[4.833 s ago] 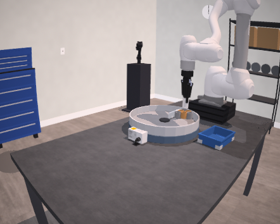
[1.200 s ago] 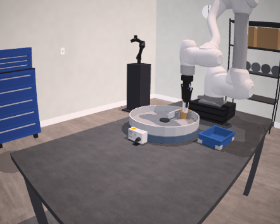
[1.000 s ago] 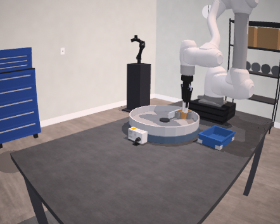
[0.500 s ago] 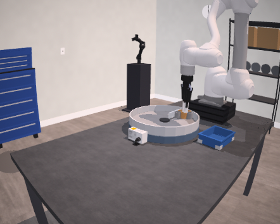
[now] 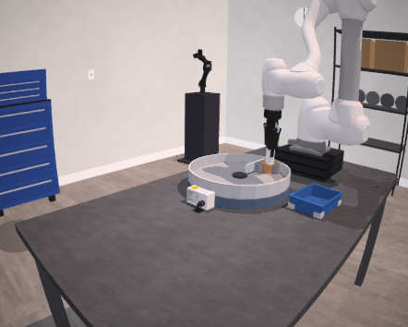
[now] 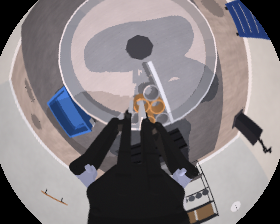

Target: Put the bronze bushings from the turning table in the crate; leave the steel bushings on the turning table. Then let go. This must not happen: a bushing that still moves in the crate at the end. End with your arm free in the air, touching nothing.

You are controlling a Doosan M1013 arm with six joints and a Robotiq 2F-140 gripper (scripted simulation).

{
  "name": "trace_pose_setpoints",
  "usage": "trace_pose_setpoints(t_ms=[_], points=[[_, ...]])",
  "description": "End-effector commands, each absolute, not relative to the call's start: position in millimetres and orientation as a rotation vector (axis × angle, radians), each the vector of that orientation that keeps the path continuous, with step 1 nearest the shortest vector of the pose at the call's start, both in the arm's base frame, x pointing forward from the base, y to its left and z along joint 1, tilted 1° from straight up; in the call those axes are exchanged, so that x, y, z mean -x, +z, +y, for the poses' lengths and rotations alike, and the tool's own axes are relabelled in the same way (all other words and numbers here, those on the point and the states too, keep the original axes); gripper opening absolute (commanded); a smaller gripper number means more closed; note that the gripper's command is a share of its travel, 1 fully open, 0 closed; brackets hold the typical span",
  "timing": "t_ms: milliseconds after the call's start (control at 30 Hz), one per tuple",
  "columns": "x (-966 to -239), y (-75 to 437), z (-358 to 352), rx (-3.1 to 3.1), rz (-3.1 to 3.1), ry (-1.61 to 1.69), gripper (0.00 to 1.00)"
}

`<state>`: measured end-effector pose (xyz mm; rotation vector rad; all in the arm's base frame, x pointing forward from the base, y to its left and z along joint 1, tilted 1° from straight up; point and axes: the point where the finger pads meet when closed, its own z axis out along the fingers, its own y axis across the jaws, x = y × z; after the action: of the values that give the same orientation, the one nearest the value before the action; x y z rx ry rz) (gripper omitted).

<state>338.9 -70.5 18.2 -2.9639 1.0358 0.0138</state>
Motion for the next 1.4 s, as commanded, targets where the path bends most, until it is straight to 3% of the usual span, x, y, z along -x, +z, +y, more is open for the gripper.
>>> trace_pose_setpoints(t_ms=[0, 1367], points=[[-338, 15, -68, 2.962, 1.031, 0.016, 0.10], [-338, -1, -68, 2.962, 1.031, 0.016, 0.10]])
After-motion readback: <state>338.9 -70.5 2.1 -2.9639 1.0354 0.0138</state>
